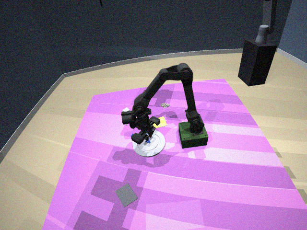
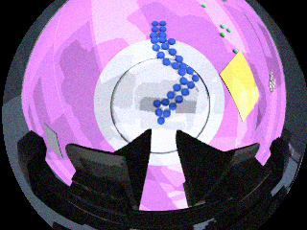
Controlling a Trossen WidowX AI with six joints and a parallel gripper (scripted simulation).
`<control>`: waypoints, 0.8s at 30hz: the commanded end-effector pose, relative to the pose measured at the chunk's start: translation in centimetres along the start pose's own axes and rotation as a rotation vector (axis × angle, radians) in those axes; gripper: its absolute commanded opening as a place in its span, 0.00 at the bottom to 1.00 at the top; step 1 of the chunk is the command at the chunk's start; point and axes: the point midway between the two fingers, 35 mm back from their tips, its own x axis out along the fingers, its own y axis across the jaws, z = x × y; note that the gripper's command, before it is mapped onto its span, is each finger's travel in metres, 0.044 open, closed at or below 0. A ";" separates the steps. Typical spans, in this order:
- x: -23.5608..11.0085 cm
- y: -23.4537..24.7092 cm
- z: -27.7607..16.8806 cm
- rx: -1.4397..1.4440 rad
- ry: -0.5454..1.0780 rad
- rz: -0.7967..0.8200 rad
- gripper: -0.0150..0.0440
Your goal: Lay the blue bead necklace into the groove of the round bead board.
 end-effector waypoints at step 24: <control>1.4 0.3 0.1 0.123 -0.011 0.010 0.46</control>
